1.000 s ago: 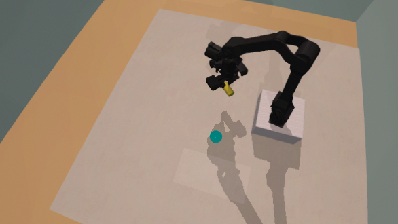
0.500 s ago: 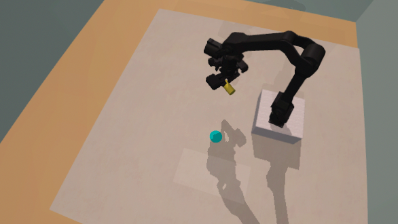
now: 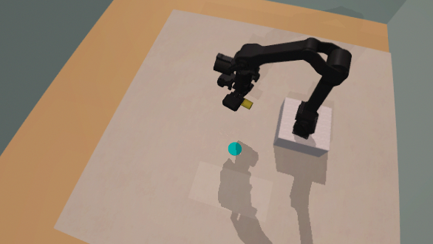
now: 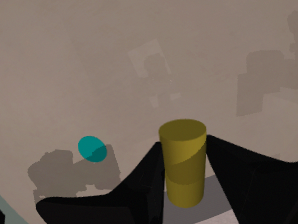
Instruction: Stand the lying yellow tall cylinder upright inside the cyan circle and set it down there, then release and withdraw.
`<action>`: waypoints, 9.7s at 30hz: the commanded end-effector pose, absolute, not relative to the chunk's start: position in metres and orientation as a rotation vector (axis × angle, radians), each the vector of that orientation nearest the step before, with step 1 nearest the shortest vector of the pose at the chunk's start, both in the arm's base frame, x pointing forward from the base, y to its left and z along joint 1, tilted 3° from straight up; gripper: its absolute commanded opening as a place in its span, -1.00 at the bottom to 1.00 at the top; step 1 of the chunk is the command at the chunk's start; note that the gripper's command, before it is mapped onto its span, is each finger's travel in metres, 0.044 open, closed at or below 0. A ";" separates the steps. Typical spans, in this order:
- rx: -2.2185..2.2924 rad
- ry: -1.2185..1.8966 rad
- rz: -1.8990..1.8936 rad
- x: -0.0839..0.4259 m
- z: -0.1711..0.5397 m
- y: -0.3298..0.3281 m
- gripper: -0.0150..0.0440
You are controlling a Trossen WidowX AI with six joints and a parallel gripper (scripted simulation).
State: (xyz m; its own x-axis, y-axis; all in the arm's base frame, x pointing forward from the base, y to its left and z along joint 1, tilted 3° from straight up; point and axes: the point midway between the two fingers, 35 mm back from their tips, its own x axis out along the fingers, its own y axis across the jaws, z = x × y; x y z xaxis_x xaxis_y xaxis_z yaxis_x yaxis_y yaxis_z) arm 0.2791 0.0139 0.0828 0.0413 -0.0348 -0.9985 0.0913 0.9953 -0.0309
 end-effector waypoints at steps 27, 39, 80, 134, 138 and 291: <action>-0.599 1.472 0.531 0.257 0.087 0.109 -0.14; -0.855 1.395 0.784 0.239 0.088 0.144 -0.14; -0.897 1.210 1.075 0.228 0.067 0.184 -0.14; -0.529 0.961 1.171 0.251 0.041 0.191 -0.14; -0.506 0.939 1.177 0.252 0.040 0.191 -0.14; -0.118 0.078 1.367 0.210 0.076 0.139 -0.14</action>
State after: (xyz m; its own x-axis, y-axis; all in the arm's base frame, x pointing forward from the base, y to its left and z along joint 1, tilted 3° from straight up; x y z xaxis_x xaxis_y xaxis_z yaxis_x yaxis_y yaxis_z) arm 0.2104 0.1391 0.0756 0.2045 0.9704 -0.1284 -0.9788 0.2019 -0.0335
